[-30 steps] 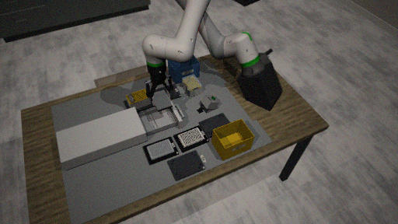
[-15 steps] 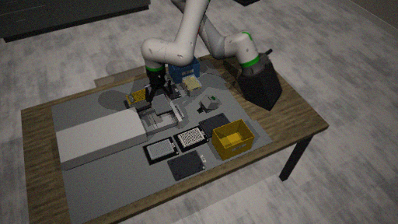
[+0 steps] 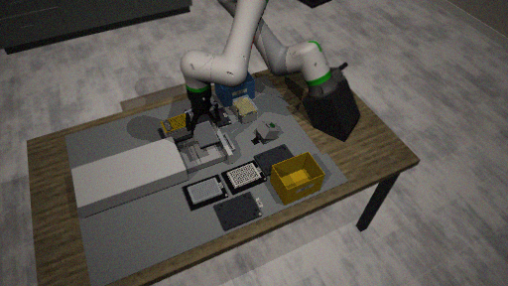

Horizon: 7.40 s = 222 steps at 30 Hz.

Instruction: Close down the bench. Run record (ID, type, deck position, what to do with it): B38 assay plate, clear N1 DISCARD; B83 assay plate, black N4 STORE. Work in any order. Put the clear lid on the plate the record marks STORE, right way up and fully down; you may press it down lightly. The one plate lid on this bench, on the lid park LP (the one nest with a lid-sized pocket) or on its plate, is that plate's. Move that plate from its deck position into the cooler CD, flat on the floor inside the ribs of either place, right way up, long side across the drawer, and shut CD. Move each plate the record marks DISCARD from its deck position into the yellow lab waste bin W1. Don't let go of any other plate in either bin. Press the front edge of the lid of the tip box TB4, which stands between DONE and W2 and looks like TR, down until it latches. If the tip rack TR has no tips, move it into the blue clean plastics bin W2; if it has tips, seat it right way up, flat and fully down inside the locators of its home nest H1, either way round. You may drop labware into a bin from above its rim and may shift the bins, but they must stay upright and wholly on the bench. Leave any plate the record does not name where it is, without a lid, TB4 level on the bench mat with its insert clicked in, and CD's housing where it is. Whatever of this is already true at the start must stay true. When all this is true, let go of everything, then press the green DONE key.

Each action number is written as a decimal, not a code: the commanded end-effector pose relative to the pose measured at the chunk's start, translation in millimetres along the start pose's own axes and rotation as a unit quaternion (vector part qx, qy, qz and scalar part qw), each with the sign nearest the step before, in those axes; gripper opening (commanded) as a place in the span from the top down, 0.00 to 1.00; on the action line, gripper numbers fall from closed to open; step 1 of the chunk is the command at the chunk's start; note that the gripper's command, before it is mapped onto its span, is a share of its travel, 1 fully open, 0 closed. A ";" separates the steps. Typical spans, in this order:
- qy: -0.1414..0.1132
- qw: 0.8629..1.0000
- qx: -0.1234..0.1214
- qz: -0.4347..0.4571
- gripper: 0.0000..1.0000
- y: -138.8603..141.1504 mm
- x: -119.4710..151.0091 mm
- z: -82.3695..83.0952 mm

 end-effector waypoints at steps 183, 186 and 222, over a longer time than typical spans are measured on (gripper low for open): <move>0.000 1.000 0.000 0.000 1.00 -0.1 0.9 -116.2; 0.000 1.000 0.000 0.000 1.00 -0.1 0.9 -117.2; 0.000 1.000 0.000 0.000 1.00 5.8 0.5 -117.8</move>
Point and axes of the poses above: the point where the finger pads meet when closed, its own z axis back along the fingers, its own y axis across the jaws, x = y × z, the point moved 1 cm from there along z, back along the fingers, and after that the axes turned 3 degrees about -z, right-handed, at the moved point
